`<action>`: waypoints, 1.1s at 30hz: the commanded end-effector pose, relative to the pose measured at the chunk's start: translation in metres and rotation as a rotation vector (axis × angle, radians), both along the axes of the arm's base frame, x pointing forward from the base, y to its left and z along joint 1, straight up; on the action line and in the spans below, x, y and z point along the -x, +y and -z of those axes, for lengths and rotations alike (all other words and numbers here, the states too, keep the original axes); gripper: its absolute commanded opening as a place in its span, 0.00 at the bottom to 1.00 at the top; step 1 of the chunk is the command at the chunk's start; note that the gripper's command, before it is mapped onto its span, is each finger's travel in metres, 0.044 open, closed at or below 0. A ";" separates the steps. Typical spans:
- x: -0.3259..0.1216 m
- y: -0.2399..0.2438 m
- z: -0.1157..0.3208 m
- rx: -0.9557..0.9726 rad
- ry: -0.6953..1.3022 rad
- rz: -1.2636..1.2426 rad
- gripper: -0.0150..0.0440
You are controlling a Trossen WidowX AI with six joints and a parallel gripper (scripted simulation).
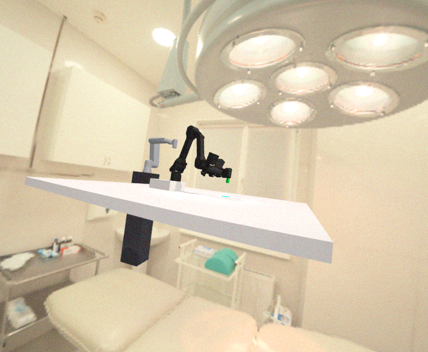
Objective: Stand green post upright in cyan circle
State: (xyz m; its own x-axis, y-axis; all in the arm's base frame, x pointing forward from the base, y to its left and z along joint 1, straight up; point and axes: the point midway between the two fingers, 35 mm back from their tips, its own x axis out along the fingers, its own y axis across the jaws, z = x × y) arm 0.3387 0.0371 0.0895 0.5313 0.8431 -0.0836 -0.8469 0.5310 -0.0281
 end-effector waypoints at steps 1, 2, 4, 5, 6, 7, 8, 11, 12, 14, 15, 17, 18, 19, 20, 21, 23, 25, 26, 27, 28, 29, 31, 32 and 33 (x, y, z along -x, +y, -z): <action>-0.001 0.000 0.012 -0.006 0.010 -0.002 0.29; -0.001 0.000 0.015 -0.006 0.010 -0.002 0.29; -0.001 0.000 0.021 -0.006 0.010 -0.002 0.29; -0.001 0.000 0.024 -0.006 0.011 -0.002 0.29; -0.001 0.000 0.026 -0.006 0.011 -0.002 0.29; -0.001 0.000 0.029 -0.006 0.011 -0.002 0.29; -0.001 0.000 0.032 -0.006 0.011 -0.002 0.29; 0.000 0.000 0.041 -0.006 0.011 -0.002 0.29; 0.000 0.000 0.043 -0.006 0.011 -0.002 0.29; 0.000 0.000 0.049 -0.006 0.011 -0.002 0.29; 0.001 0.000 0.052 -0.006 0.011 -0.002 0.29; 0.001 0.000 0.058 -0.006 0.011 -0.002 0.29; 0.002 0.001 0.060 -0.006 0.011 -0.002 0.29; 0.002 0.001 0.063 -0.006 0.011 -0.002 0.29; 0.003 0.001 0.066 -0.006 0.011 -0.002 0.29; 0.003 0.001 0.068 -0.006 0.012 -0.002 0.29; 0.004 0.001 0.070 -0.006 0.012 -0.002 0.29; 0.004 0.001 0.072 -0.006 0.011 -0.002 0.29; 0.004 0.001 0.074 -0.005 0.010 -0.002 0.29; 0.003 0.002 0.077 -0.005 0.010 -0.001 0.29; 0.003 0.002 0.080 -0.004 0.009 -0.001 0.29; 0.003 0.002 0.083 -0.004 0.008 -0.001 0.29; 0.003 0.002 0.089 -0.003 0.007 0.000 0.29; 0.003 0.002 0.090 -0.002 0.006 0.000 0.29; 0.003 0.002 0.091 -0.002 0.006 0.000 0.29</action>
